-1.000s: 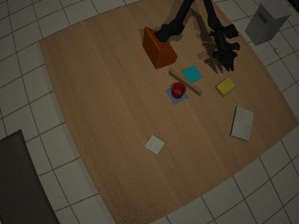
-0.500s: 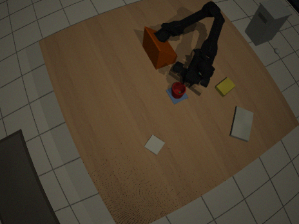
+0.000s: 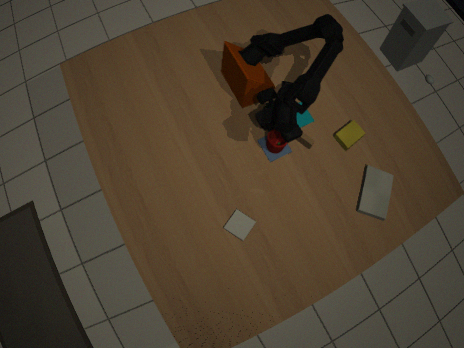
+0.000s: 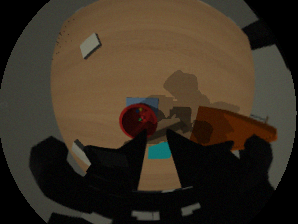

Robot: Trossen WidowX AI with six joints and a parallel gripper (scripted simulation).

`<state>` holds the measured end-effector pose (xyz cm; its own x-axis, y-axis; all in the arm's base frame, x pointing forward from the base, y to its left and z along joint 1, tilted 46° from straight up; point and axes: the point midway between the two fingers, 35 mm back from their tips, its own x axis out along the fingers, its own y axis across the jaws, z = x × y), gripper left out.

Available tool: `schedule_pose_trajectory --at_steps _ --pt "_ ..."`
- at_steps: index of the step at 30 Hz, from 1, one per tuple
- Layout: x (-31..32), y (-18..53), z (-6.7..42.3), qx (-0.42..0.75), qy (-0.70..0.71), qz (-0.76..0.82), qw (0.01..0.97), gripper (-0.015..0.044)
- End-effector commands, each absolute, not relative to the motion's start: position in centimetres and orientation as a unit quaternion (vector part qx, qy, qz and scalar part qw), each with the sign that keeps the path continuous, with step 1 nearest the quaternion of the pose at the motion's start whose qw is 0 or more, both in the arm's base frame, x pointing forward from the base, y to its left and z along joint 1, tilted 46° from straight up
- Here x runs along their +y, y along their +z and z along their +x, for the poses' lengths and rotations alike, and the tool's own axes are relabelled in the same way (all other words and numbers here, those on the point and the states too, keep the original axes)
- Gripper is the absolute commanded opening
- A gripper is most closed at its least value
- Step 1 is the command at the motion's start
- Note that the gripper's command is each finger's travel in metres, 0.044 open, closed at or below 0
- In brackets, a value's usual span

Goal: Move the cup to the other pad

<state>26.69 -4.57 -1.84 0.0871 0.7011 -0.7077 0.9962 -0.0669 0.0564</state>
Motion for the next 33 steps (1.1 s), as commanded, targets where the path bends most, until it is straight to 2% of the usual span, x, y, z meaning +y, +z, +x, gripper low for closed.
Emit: schedule_pose_trajectory --at_steps 1,33 --pt "-4.7 -1.9 26.8 0.620 -0.264 0.687 0.273 0.0148" --pt "-1.1 -5.5 27.3 0.619 -0.264 0.687 0.273 0.0148"
